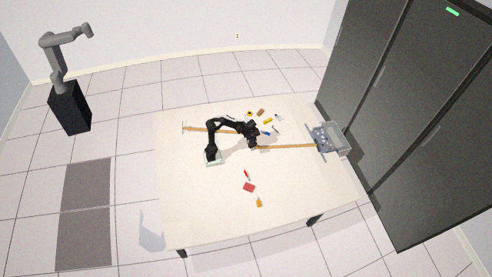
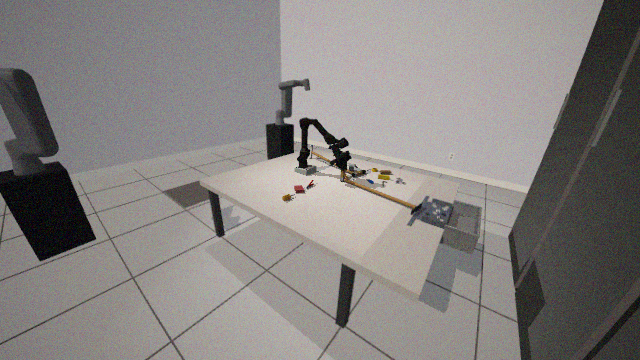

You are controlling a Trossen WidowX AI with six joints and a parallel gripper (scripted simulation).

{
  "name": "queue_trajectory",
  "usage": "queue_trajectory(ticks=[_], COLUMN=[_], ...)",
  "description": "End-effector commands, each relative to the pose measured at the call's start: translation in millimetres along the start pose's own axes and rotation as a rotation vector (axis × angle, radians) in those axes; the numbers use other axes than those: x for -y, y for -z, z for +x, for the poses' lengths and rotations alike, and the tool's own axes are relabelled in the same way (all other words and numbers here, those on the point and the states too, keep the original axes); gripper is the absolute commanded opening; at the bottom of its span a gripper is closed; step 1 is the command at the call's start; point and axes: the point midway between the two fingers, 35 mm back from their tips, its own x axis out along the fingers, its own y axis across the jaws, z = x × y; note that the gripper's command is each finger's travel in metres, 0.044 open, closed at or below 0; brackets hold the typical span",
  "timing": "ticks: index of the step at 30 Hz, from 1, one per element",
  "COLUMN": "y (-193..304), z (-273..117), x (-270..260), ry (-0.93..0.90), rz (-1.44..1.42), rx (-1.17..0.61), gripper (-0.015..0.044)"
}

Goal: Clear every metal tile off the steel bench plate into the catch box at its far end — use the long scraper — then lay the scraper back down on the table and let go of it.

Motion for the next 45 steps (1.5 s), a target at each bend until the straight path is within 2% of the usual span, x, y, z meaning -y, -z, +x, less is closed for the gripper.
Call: queue_trajectory(ticks=[1,45], y=[-0.9,0.9], z=[-0.7,-4.5], x=[-0.5,-52.5], ry=[-0.002,-0.078], rz=[0.000,-0.091], rx=[-0.002,-0.005], gripper=[0.0000,0.0000])
